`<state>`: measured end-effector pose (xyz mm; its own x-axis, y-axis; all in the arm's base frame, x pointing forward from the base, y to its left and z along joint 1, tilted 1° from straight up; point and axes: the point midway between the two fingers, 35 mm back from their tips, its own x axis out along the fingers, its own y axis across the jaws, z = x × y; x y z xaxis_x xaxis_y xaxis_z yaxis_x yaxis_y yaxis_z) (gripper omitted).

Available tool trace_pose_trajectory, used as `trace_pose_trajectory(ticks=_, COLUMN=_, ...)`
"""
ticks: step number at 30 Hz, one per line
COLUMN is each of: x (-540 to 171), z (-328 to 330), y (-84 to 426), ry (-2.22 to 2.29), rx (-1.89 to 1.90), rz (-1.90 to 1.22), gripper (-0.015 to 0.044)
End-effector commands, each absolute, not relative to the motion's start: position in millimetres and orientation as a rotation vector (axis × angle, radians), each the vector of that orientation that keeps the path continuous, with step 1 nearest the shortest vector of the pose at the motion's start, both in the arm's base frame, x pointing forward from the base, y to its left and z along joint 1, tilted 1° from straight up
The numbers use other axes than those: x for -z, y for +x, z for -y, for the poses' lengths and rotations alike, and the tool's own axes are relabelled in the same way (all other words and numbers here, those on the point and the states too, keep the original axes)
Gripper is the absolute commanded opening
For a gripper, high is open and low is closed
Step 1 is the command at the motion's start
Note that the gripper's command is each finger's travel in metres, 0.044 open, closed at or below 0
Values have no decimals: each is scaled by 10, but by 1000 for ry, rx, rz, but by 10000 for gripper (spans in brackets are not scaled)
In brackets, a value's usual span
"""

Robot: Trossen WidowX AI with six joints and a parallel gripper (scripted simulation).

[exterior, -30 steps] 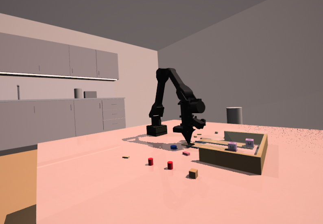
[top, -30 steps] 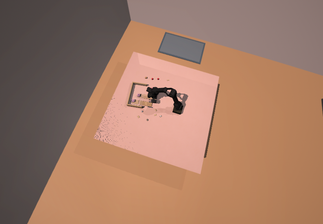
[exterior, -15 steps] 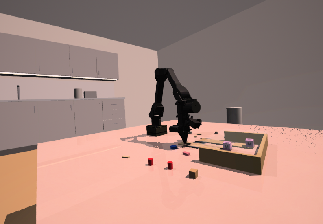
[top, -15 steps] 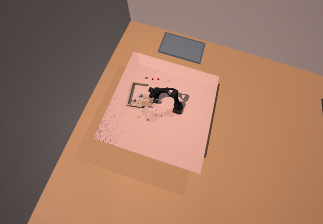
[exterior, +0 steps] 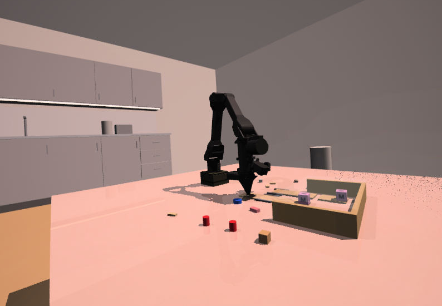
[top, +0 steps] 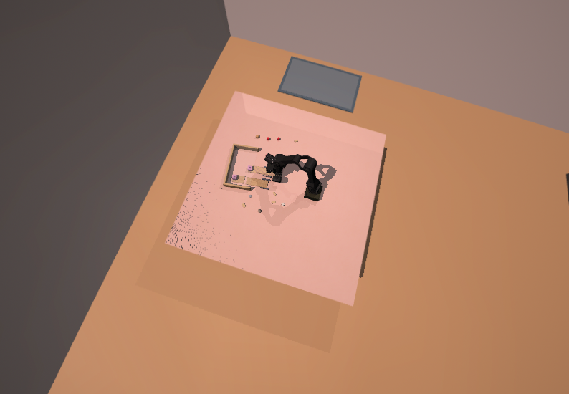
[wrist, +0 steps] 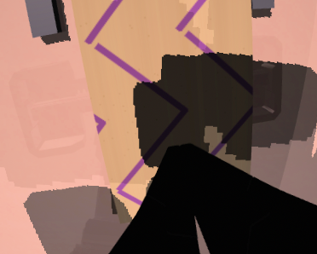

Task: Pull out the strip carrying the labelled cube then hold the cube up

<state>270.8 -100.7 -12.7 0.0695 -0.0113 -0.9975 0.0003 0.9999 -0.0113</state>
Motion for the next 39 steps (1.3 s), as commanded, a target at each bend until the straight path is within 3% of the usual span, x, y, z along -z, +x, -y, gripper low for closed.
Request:
trace_pose_trajectory(ticks=1, x=187, z=985, y=2565, ry=-4, rx=0, rz=-1530, gripper=0)
trace_pose_trajectory(ticks=39, x=214, z=986, y=2010, ry=-4, rx=0, rz=-1534, gripper=0)
